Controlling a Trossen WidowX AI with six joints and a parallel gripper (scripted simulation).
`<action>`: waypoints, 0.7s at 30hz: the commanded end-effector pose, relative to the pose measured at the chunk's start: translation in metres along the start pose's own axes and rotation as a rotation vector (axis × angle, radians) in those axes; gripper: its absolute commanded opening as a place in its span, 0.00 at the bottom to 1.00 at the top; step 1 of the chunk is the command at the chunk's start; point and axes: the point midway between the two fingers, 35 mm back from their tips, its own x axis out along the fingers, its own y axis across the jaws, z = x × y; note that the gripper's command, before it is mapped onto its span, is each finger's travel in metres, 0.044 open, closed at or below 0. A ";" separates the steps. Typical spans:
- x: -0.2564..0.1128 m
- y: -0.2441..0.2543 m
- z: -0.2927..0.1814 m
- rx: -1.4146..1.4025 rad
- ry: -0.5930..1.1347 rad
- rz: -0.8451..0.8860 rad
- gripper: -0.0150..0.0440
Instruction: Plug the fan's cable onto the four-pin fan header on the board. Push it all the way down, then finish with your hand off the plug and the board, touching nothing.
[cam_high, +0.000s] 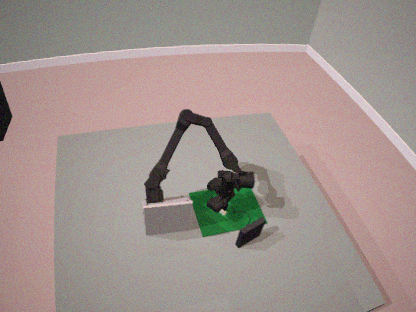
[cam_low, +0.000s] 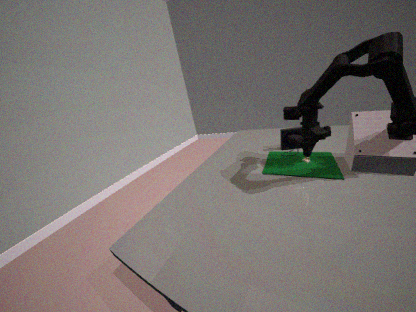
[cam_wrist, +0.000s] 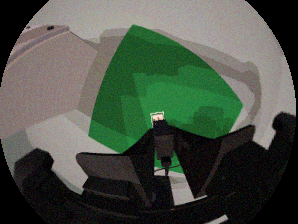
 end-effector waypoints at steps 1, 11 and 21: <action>0.001 -0.001 0.000 0.003 -0.002 -0.001 0.25; 0.001 -0.001 0.000 0.002 -0.002 -0.001 0.25; 0.003 0.000 0.000 0.003 -0.003 -0.001 0.25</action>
